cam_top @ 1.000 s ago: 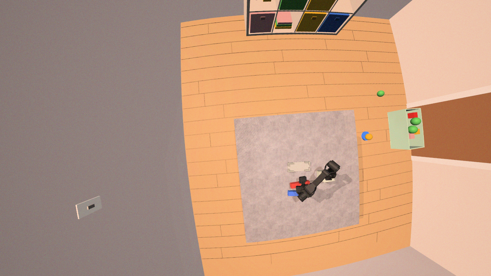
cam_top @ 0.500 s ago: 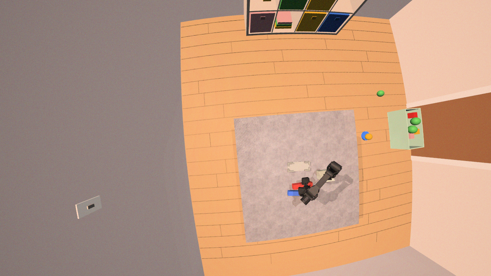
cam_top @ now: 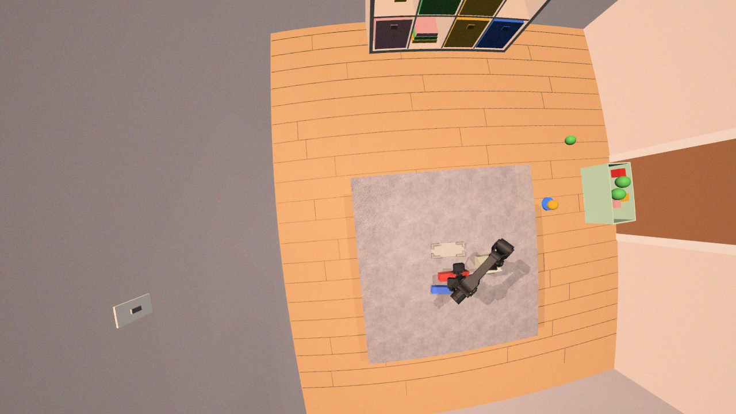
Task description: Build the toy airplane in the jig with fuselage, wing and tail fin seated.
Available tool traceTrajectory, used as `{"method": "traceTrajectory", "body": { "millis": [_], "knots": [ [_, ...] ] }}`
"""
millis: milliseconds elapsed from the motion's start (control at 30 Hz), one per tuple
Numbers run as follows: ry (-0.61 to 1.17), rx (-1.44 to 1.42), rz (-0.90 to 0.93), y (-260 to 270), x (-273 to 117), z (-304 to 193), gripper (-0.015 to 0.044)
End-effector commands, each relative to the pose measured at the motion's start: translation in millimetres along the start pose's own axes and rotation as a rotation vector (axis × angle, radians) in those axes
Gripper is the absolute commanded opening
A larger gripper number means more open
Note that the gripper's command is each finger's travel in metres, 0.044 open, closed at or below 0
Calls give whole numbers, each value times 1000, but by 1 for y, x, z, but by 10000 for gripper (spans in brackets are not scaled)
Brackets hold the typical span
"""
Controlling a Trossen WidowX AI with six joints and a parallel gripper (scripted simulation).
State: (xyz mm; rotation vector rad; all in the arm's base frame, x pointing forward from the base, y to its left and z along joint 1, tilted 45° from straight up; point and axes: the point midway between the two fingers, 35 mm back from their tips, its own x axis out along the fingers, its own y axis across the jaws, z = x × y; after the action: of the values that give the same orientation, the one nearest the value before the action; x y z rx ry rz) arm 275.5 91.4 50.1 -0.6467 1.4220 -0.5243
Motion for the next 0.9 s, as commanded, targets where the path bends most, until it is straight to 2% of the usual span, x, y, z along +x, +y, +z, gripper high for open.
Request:
{"method": "traceTrajectory", "body": {
  "millis": [0,867],
  "knots": [
    [-2,4,0,-11,4,0,0],
    [-6,74,1,-90,39,-9,0]
  ]
}}
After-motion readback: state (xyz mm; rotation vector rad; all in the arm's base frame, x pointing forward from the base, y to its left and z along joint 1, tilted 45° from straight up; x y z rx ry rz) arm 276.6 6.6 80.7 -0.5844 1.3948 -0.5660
